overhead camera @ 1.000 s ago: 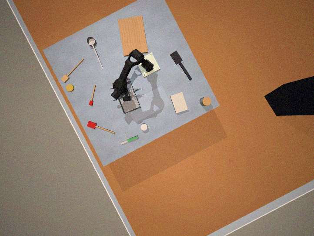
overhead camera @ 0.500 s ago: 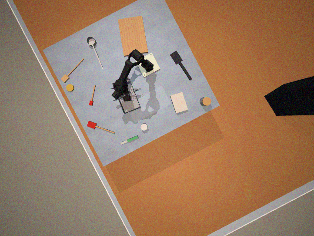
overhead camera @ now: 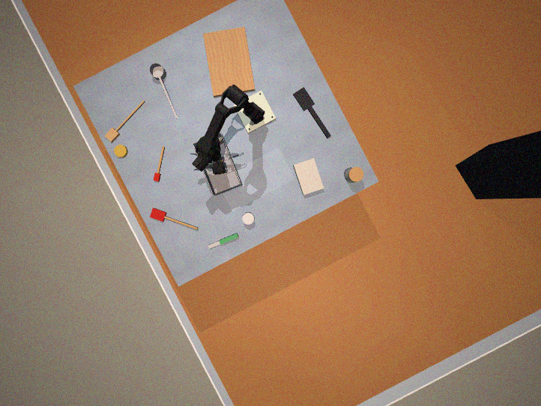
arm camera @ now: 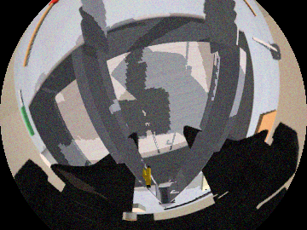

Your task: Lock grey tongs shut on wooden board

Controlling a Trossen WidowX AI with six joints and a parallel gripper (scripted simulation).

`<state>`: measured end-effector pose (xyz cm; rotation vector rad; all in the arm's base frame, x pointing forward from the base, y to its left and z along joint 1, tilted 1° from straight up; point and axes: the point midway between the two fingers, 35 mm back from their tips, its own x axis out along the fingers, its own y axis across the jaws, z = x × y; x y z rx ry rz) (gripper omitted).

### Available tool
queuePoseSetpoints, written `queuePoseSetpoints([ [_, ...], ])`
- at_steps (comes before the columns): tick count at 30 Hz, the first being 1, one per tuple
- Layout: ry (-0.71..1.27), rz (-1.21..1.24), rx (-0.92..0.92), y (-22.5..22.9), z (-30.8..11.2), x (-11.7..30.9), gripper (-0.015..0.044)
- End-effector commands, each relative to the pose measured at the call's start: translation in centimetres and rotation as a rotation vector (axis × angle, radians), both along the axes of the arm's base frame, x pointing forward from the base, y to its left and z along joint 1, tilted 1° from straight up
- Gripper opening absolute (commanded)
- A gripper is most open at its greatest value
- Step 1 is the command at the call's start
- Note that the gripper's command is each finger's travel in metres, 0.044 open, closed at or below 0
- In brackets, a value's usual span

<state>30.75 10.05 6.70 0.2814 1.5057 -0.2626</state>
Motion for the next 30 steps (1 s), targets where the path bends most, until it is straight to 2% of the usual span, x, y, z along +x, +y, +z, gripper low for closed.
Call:
queuePoseSetpoints([
  [1, -0.005, 0.000, 0.004, 0.07, 0.05, 0.11, 0.0228],
  [30, -0.005, 0.000, 0.004, 0.07, 0.05, 0.11, 0.0035],
])
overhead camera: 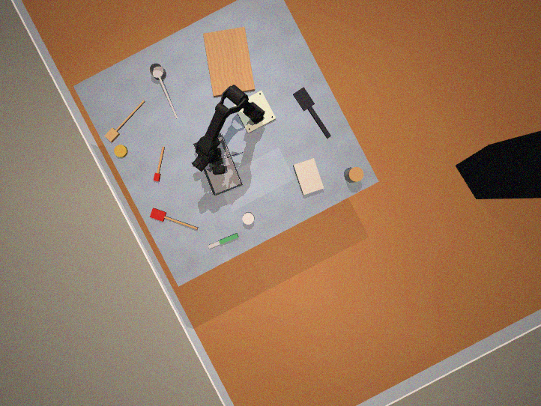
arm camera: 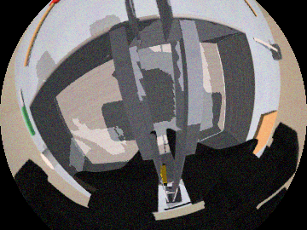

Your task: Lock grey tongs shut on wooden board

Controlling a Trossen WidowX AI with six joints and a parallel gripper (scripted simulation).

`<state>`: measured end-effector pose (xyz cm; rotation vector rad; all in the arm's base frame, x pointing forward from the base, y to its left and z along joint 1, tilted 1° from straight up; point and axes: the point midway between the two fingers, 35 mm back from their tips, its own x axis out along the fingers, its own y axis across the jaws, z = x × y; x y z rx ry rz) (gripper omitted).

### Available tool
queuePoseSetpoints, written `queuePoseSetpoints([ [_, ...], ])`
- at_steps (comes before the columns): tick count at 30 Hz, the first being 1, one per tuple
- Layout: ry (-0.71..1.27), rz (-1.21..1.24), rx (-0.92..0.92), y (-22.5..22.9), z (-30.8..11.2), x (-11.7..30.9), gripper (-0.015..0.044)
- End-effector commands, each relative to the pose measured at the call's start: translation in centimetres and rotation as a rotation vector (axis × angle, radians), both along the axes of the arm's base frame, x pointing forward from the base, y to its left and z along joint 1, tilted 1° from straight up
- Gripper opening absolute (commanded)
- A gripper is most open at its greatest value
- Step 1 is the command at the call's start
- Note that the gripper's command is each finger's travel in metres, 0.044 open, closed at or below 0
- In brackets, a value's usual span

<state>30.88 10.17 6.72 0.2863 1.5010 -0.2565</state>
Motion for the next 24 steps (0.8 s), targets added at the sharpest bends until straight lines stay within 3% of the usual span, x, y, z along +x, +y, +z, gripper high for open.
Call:
queuePoseSetpoints([
  [1, 0.001, 0.000, -0.002, -0.1, 0.0, 0.0, 0.0028],
  [3, 0.001, 0.000, -0.002, -0.1, 0.0, 0.0, 0.0015],
  [9, 0.001, 0.000, -0.002, -0.1, 0.0, 0.0, -0.0143],
  [17, 0.001, -0.001, -0.002, 0.0, 1.3, 0.2, -0.0150],
  [24, 0.005, -0.002, -0.003, 0.1, 9.4, 0.1, -0.0150],
])
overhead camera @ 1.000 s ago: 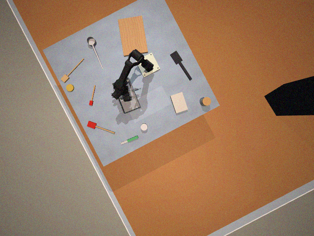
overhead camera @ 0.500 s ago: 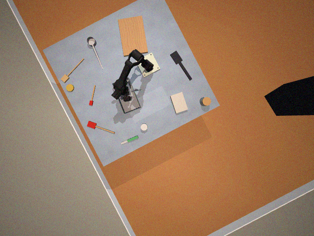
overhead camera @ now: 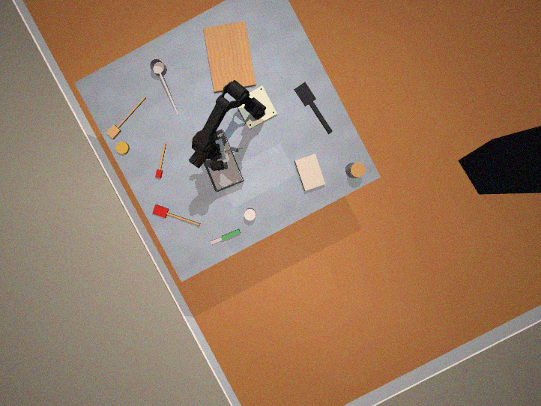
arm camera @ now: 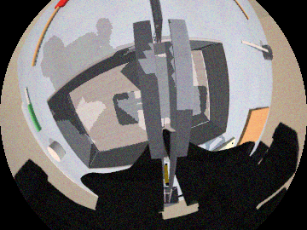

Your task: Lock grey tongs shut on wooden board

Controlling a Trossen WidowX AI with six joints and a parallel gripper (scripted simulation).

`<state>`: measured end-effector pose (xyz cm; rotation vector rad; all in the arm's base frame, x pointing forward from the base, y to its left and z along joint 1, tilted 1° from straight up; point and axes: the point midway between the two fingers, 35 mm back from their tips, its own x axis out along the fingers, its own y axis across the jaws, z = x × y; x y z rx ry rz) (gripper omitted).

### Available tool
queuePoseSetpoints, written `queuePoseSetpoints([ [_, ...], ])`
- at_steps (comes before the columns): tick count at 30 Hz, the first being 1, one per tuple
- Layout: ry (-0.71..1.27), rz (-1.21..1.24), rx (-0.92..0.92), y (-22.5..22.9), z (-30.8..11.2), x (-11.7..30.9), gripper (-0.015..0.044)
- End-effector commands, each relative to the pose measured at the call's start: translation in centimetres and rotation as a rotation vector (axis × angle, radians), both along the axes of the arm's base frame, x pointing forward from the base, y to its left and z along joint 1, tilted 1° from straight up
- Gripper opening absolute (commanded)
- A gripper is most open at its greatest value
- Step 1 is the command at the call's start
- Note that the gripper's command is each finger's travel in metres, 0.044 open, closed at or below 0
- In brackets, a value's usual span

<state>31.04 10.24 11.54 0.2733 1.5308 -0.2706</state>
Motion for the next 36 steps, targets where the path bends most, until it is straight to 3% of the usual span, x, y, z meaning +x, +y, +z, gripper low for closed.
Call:
queuePoseSetpoints([
  [1, -0.027, -0.003, 0.009, 0.0, 5.9, -0.3, -0.0150],
  [4, -0.025, -0.004, 0.009, -0.2, 7.9, -0.7, -0.0150],
  [17, -0.019, -0.014, 0.007, -0.7, 7.5, -0.6, -0.0150],
  [36, -0.027, -0.297, 0.007, -10.6, 7.7, 1.4, -0.0150],
])
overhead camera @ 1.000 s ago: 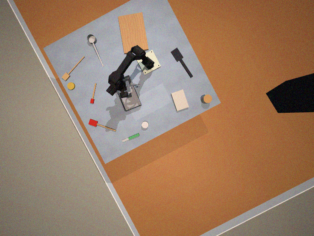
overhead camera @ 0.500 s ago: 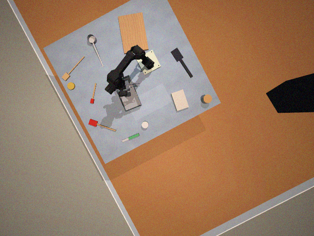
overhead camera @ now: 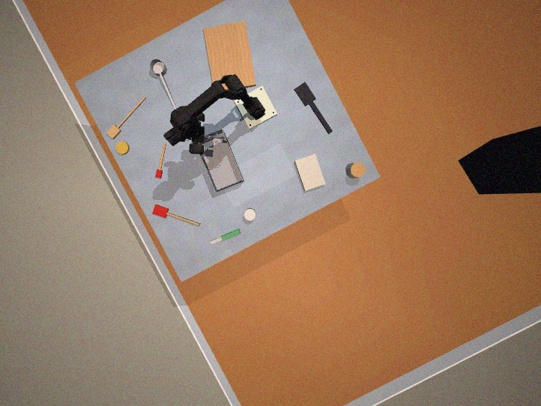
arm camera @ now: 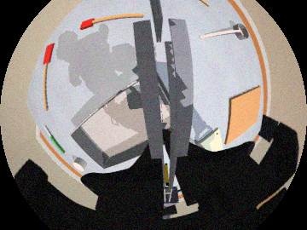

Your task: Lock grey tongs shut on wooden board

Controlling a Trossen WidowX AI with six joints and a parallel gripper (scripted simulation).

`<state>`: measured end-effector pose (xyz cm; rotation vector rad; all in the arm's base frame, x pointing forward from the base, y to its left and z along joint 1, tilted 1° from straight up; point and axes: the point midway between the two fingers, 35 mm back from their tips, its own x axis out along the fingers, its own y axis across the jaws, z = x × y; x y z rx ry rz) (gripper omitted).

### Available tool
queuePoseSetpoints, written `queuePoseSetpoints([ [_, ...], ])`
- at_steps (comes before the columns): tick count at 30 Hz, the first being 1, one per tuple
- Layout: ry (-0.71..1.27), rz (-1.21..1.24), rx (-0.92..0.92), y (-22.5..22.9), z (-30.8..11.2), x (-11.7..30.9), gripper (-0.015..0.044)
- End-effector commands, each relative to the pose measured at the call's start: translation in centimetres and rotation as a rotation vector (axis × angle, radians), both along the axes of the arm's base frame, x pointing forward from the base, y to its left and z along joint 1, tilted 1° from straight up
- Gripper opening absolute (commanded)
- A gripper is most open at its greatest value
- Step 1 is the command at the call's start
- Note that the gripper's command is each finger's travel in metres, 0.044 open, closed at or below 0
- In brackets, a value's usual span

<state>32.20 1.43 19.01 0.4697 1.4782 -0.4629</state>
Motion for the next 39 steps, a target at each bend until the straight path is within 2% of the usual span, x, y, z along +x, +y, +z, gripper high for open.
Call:
queuePoseSetpoints([
  [1, -0.008, -0.063, 0.004, -2.3, 0.2, 0.3, -0.0150],
  [20, -0.015, -0.361, 0.009, -12.7, 0.4, -1.1, -0.0150],
  [39, -0.015, -0.669, 0.012, -22.3, 0.5, -5.6, -0.0150],
])
